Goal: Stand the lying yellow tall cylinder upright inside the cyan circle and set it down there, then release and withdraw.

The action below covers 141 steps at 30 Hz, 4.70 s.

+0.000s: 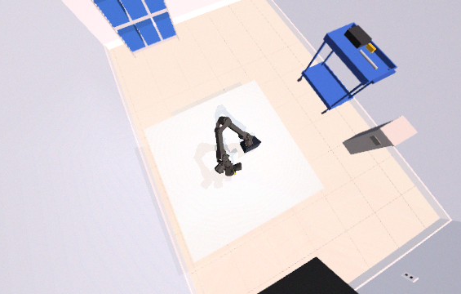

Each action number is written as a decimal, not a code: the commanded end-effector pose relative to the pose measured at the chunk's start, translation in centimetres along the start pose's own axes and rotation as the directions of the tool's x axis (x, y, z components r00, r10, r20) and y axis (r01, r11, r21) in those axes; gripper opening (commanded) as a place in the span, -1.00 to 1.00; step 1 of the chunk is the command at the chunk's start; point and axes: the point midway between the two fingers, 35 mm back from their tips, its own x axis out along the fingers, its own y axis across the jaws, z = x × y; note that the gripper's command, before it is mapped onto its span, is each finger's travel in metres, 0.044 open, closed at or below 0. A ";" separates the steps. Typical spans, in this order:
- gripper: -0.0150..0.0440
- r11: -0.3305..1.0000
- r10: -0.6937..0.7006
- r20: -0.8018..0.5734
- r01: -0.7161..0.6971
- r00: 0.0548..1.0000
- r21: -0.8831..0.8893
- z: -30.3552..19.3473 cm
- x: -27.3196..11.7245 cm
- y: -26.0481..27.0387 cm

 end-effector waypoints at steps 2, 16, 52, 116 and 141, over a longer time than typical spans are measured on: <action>-0.14 1.000 0.019 0.039 -0.019 0.999 -0.010 -0.2 0.2 0.2; -0.14 0.999 0.043 0.140 -0.040 0.989 -0.023 -0.2 0.4 0.1; -0.14 0.997 0.059 0.393 -0.033 0.918 -0.072 -0.4 0.0 -0.2; -0.14 0.973 -0.030 0.756 0.192 0.654 -0.127 -1.7 -3.1 -0.4; -0.14 0.942 -0.076 0.838 0.313 0.540 -0.117 -2.6 -4.6 -0.1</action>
